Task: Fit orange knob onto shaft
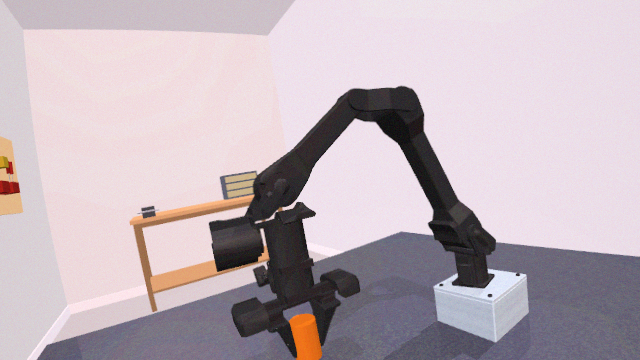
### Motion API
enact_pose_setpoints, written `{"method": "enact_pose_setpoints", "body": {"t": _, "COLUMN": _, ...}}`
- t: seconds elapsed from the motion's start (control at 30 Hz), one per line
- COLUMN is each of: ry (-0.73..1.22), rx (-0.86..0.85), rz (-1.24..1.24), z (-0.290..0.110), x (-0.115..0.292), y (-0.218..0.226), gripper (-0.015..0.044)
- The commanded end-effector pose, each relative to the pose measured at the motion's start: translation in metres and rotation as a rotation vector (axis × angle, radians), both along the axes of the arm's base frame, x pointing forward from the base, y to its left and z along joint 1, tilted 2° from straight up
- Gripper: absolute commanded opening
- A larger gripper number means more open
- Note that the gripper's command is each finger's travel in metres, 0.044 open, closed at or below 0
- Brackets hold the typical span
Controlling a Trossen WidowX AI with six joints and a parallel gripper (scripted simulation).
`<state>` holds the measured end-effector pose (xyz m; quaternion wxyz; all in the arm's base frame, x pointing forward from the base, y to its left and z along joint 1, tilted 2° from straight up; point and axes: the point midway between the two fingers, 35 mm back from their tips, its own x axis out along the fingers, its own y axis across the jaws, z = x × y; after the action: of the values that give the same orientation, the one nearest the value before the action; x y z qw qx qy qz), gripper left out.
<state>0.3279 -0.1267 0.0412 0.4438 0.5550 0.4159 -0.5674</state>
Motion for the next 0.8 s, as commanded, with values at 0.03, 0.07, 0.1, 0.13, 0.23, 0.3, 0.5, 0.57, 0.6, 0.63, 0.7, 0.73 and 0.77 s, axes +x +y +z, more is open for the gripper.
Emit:
{"method": "enact_pose_setpoints", "body": {"t": 0.03, "ry": -0.009, "rx": -0.005, "rz": -0.057, "z": 0.0021, "x": 0.0026, "y": -0.0013, "gripper": 0.0}}
{"method": "enact_pose_setpoints", "body": {"t": 0.07, "ry": -0.009, "rx": -0.005, "rz": -0.057, "z": 0.0007, "x": 0.0025, "y": -0.0013, "gripper": 0.0}}
{"method": "enact_pose_setpoints", "body": {"t": 0.1, "ry": -0.009, "rx": -0.005, "rz": -0.057, "z": -0.0001, "x": 0.0023, "y": -0.0012, "gripper": 0.0}}
{"method": "enact_pose_setpoints", "body": {"t": 0.13, "ry": -0.009, "rx": -0.005, "rz": -0.057, "z": -0.0007, "x": 0.0019, "y": -0.001, "gripper": 0.0}}
{"method": "enact_pose_setpoints", "body": {"t": 0.23, "ry": -0.009, "rx": -0.005, "rz": -0.057, "z": -0.0018, "x": 0.002, "y": -0.0011, "gripper": 0.0}}
{"method": "enact_pose_setpoints", "body": {"t": 0.3, "ry": -0.009, "rx": -0.005, "rz": -0.057, "z": -0.0028, "x": 0.001, "y": -0.0007, "gripper": 0.0}}
{"method": "enact_pose_setpoints", "body": {"t": 0.5, "ry": -0.009, "rx": -0.005, "rz": -0.057, "z": -0.0031, "x": 0.0004, "y": -0.0005, "gripper": 0.0}}
{"method": "enact_pose_setpoints", "body": {"t": 0.57, "ry": -0.009, "rx": -0.005, "rz": -0.057, "z": -0.0013, "x": -0.0006, "y": -0.0001, "gripper": 0.0}}
{"method": "enact_pose_setpoints", "body": {"t": 0.6, "ry": -0.009, "rx": -0.005, "rz": -0.057, "z": -0.0003, "x": -0.0012, "y": 0.0002, "gripper": 0.0}}
{"method": "enact_pose_setpoints", "body": {"t": 0.63, "ry": -0.009, "rx": -0.005, "rz": -0.057, "z": 0.0003, "x": -0.0015, "y": 0.0003, "gripper": 0.0}}
{"method": "enact_pose_setpoints", "body": {"t": 0.7, "ry": -0.009, "rx": -0.005, "rz": -0.057, "z": 0.0015, "x": -0.0011, "y": 0.0001, "gripper": 0.0}}
{"method": "enact_pose_setpoints", "body": {"t": 0.73, "ry": -0.009, "rx": -0.005, "rz": -0.066, "z": 0.0016, "x": -0.0011, "y": 0.0001, "gripper": 0.0}}
{"method": "enact_pose_setpoints", "body": {"t": 0.77, "ry": -0.01, "rx": -0.005, "rz": -0.082, "z": 0.0017, "x": -0.0011, "y": 0.0001, "gripper": 0.0}}
